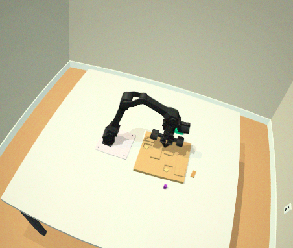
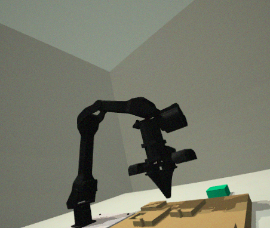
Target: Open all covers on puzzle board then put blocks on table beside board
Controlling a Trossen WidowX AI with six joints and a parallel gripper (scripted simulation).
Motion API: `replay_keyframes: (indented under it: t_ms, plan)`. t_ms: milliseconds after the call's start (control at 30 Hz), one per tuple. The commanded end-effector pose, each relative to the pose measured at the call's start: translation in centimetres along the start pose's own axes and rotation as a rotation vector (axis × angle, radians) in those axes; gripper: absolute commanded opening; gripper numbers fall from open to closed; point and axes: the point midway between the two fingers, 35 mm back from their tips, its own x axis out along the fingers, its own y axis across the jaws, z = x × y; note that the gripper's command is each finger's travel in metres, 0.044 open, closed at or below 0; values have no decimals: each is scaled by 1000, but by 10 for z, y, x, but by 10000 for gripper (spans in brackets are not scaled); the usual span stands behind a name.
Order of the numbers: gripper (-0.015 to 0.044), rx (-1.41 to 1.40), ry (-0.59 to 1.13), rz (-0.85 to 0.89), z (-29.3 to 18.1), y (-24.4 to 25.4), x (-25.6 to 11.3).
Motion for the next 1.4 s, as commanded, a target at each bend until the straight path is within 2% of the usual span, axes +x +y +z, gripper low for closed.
replay_keyframes:
  t_ms: [0, 933, 1367]
  plan:
    - [0, -4, -5, 9, 1, 2, 6]
    - [0, -4, -5, 9, 1, 3, 33]
    - [0, -4, -5, 10, 5, 14, 34]
